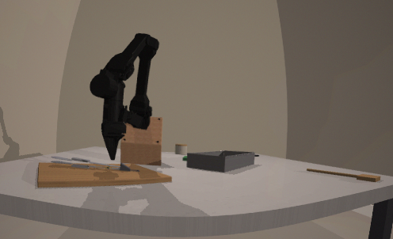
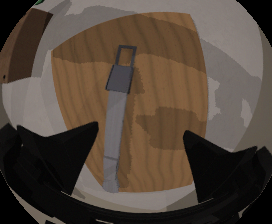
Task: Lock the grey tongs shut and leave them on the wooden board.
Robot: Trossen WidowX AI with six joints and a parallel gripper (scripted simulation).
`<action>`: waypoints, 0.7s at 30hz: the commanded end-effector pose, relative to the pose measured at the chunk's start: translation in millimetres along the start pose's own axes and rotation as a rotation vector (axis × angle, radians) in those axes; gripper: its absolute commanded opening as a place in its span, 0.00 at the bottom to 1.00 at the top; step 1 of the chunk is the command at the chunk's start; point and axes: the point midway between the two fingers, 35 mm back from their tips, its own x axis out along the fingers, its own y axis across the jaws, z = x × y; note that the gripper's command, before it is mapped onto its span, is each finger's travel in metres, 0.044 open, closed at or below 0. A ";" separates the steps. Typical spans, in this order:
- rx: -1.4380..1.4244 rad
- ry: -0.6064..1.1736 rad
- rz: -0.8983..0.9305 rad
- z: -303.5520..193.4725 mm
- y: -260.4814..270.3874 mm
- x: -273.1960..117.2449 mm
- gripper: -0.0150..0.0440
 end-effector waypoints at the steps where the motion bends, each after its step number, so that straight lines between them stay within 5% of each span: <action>1: 0.002 -0.001 -0.007 40.6 -17.7 -29.1 1.00; 9: 0.012 0.004 -0.034 102.6 -20.1 -93.7 1.00; 21: 0.008 0.000 -0.036 103.3 -16.7 -128.1 1.00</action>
